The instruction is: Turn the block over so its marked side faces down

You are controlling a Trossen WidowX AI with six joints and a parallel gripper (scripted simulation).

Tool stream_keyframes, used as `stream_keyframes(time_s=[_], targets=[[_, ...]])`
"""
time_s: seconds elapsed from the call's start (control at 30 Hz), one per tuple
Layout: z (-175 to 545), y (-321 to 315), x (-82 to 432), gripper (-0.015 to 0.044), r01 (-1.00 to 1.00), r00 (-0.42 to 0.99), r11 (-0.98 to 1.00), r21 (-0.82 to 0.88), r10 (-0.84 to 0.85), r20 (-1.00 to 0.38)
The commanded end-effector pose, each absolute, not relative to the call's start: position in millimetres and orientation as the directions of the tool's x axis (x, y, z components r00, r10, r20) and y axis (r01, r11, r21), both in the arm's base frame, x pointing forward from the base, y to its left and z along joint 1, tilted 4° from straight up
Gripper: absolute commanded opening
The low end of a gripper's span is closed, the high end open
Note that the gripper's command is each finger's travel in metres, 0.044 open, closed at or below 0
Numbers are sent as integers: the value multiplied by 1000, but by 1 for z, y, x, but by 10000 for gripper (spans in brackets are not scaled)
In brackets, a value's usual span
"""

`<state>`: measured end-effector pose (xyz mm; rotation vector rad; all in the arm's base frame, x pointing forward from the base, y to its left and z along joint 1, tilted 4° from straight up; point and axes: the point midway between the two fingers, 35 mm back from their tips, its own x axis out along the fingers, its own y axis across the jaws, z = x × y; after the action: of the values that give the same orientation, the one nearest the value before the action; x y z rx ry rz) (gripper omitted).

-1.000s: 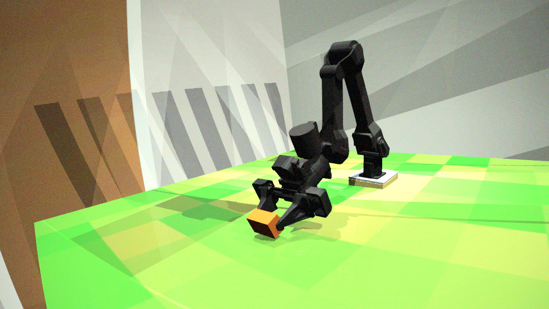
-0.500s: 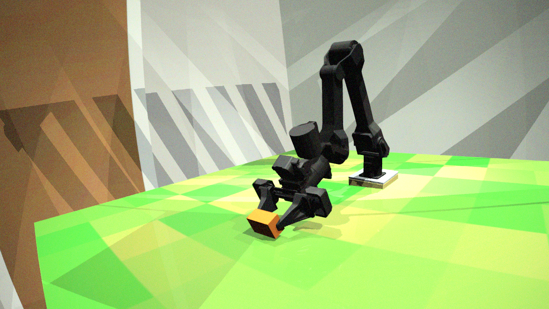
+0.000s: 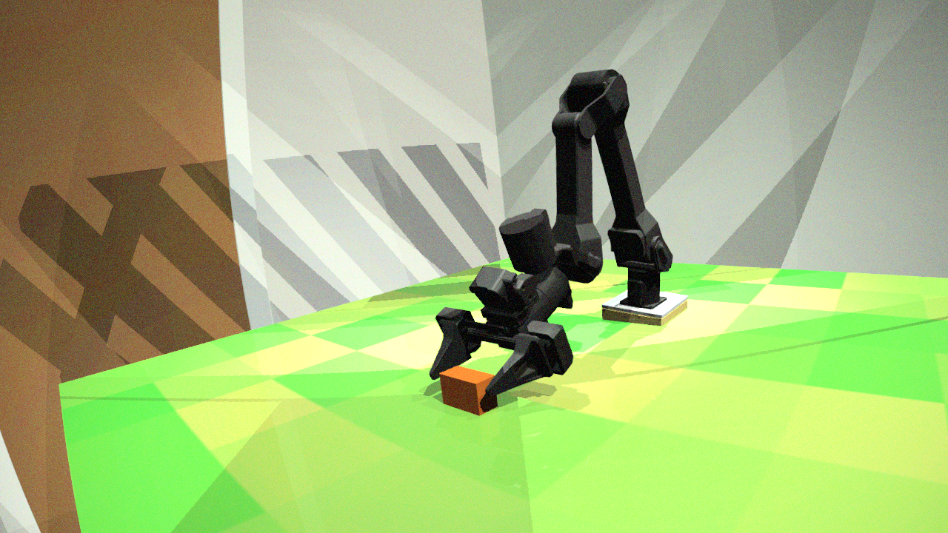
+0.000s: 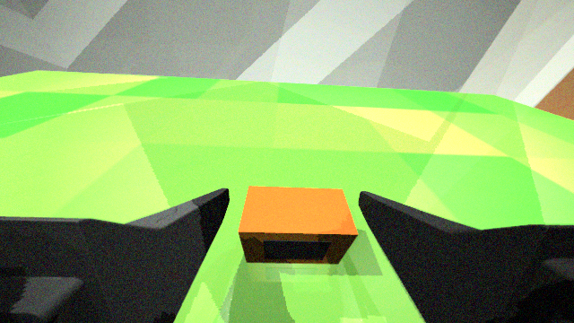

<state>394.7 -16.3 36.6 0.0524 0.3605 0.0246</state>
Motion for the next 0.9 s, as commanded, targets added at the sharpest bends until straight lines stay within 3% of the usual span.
stream_keyframes(time_s=[0.0, 0.87], targets=[[36, -16, 394, 440, -16, 935, 998, 62, 37, -352], [37, -16, 397, 440, -16, 926, 998, 61, 38, -375]])
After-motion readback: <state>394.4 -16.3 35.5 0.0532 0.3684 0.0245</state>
